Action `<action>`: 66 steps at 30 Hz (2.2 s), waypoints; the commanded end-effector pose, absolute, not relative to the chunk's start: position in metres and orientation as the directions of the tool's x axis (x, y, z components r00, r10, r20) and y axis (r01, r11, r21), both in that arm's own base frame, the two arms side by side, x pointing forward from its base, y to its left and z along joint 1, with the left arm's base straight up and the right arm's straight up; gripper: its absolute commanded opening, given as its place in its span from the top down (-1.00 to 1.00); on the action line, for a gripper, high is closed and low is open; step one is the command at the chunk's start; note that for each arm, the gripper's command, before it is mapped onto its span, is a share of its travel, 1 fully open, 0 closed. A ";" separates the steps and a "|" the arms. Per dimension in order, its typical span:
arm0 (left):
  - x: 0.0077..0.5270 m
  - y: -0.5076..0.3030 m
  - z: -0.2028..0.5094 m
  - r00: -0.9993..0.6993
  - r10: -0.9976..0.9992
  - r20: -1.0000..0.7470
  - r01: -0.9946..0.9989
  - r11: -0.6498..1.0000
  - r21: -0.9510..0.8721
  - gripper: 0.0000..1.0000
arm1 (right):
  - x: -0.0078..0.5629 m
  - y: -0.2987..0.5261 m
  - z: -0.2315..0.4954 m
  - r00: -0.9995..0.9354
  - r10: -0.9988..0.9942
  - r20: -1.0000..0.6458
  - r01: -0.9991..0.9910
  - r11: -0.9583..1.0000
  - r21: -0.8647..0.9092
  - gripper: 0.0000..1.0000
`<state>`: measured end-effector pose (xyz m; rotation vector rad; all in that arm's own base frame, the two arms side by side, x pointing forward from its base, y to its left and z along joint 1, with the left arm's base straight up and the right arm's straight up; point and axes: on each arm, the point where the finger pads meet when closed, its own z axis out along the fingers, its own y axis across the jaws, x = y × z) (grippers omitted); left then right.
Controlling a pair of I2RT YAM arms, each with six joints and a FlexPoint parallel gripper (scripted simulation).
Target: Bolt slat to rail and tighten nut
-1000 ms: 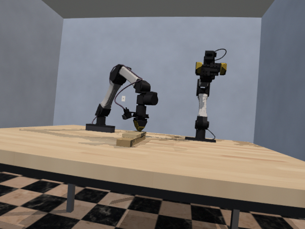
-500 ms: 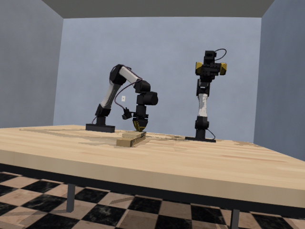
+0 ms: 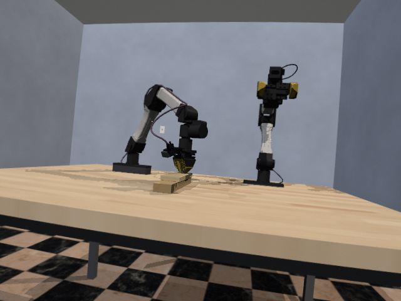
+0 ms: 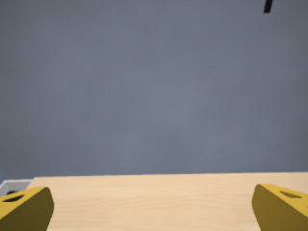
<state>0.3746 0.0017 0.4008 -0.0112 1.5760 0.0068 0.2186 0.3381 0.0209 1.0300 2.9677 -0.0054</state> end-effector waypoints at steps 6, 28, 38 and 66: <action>0.373 0.001 0.408 0.015 -0.001 -1.000 -0.009 1.000 -0.002 -1.00 | 0.220 0.342 0.033 -0.996 0.086 -0.006 0.085 0.996 0.017 0.28; 0.373 0.001 0.408 0.015 -0.001 -1.000 -0.009 1.000 -0.002 -1.00 | 0.220 0.342 0.039 -0.380 -0.925 -0.023 -0.925 0.380 0.000 0.28; 0.373 0.001 0.408 0.015 -0.001 -1.000 -0.009 1.000 -0.002 -1.00 | 0.221 0.342 0.042 0.189 -0.982 -0.019 -0.982 -0.189 -0.014 0.28; 0.373 0.001 0.408 0.015 -0.001 -1.000 -0.009 1.000 -0.002 -1.00 | 0.220 0.341 0.039 0.610 -0.792 -0.013 -0.792 -0.610 -0.016 0.28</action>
